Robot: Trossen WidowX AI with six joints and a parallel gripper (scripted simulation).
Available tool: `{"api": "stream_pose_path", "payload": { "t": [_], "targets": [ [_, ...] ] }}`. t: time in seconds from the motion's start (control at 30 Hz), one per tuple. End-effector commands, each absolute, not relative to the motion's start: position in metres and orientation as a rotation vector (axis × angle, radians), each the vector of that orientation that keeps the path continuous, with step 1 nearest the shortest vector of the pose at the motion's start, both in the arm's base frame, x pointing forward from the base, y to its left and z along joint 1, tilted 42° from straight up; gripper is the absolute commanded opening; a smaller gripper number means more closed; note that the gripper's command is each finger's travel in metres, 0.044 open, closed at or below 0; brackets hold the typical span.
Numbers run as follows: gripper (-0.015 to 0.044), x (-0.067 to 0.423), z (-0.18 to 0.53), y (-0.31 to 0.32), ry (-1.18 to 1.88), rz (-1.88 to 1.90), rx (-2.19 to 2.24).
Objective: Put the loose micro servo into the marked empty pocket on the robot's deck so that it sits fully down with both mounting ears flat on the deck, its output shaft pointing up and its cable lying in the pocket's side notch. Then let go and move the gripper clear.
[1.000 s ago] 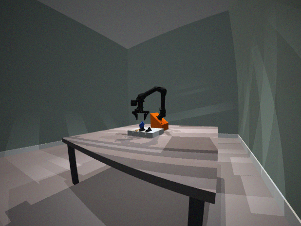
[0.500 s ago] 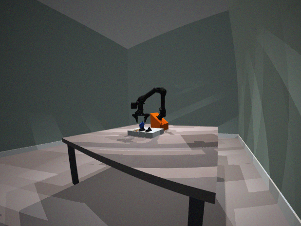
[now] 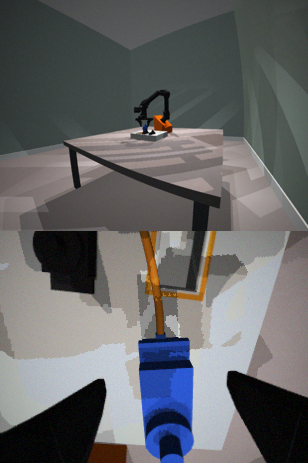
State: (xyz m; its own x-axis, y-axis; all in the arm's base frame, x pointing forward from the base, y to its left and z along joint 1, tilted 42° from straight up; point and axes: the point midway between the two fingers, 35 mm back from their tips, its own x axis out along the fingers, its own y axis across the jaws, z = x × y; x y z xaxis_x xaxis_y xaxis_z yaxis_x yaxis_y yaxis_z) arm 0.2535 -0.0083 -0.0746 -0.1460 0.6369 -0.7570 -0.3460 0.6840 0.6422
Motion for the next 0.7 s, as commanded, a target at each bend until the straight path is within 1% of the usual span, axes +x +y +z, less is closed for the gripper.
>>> {"api": "stream_pose_path", "payload": {
  "t": [0.0,0.2,0.37,0.47,0.5,0.67],
  "targets": [
    [0.0282,0.253,-0.076,-0.007,1.491,0.868,0.261],
    [0.0125,0.253,-0.076,-0.007,1.491,0.868,0.261],
    [0.0092,0.253,-0.076,-0.007,1.491,0.868,0.261],
    [0.0013,0.254,-0.071,-0.012,1.491,0.868,0.261],
    [0.0,0.254,-0.068,-0.014,1.491,0.868,0.261],
    [0.0,0.25,-0.052,-0.025,1.492,0.867,0.261]
  ]
}}
